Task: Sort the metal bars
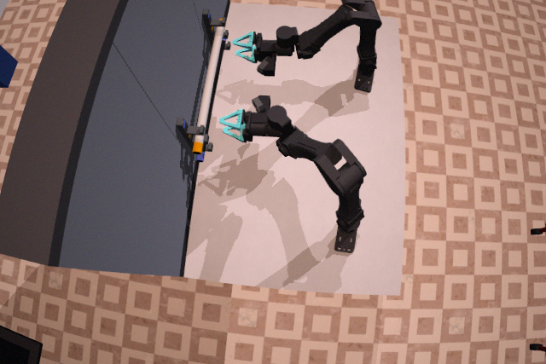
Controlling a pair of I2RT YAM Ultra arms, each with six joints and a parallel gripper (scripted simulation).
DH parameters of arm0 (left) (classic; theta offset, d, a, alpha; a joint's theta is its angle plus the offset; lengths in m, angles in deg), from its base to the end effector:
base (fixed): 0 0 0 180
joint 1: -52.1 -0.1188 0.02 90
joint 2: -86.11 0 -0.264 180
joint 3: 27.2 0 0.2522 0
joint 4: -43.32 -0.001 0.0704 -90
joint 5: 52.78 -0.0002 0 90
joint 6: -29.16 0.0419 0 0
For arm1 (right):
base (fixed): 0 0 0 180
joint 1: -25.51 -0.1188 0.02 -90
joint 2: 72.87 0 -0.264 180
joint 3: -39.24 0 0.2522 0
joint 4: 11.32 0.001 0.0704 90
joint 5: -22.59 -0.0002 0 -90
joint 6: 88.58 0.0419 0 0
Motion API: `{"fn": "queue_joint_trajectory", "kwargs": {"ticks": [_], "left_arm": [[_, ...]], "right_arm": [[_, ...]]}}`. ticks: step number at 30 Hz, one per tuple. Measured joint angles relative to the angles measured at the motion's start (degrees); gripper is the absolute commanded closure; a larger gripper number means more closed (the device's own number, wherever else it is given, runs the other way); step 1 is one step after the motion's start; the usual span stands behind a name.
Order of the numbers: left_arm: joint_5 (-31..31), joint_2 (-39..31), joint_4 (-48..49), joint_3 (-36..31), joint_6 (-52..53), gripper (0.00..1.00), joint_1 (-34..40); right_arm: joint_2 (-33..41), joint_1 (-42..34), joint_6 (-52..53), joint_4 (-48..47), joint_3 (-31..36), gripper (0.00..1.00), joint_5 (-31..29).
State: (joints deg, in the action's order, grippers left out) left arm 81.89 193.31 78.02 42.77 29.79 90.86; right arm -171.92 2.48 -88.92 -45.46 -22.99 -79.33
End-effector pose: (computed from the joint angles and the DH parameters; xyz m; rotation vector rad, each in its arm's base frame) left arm 0.3302 -0.2260 0.2138 1.2136 1.2907 1.2991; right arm 0.3478 0.1395 0.2230 -1.3415 1.0865 -1.0577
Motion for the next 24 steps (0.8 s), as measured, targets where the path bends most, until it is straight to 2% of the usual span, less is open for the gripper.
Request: {"fn": "queue_joint_trajectory", "kwargs": {"ticks": [24], "left_arm": [[-0.02, 3.06, 6.47, -2.91, 0.0, 0.28, 0.0]], "right_arm": [[-4.59, -0.81, 0.0, -6.84, 2.25, 0.29, -0.81]]}}
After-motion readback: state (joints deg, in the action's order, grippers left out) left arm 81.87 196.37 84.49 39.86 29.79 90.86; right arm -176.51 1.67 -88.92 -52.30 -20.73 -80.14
